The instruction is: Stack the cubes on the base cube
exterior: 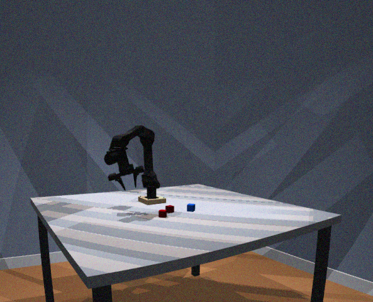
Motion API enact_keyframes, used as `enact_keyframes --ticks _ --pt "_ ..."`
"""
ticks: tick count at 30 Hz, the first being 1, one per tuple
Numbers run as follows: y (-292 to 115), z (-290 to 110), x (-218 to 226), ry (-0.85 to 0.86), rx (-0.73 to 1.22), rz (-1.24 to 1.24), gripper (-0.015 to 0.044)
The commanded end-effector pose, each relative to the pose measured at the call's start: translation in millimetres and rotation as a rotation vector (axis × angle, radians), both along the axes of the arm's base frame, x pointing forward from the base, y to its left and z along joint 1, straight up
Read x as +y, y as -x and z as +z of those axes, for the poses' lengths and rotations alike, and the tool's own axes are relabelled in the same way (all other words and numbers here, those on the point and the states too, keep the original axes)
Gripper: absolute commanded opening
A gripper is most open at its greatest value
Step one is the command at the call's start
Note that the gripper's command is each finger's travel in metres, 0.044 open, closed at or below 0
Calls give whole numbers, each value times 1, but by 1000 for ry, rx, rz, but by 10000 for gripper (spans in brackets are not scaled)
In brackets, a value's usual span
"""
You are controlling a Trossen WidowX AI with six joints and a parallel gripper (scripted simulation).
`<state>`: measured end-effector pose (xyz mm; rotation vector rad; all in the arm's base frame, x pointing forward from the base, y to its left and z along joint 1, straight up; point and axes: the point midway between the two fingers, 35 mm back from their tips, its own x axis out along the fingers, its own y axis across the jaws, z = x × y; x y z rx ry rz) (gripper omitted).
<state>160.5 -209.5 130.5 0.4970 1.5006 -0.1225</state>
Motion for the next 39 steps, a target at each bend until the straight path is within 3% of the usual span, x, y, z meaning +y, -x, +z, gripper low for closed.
enact_keyframes --ticks 1,24,32,39 --pt "-28 1 5 31 45 -49 265" --pt "-166 10 105 204 93 -337 265" --pt "-170 5 110 208 90 -346 265" --pt "-171 -47 109 208 90 -346 265"
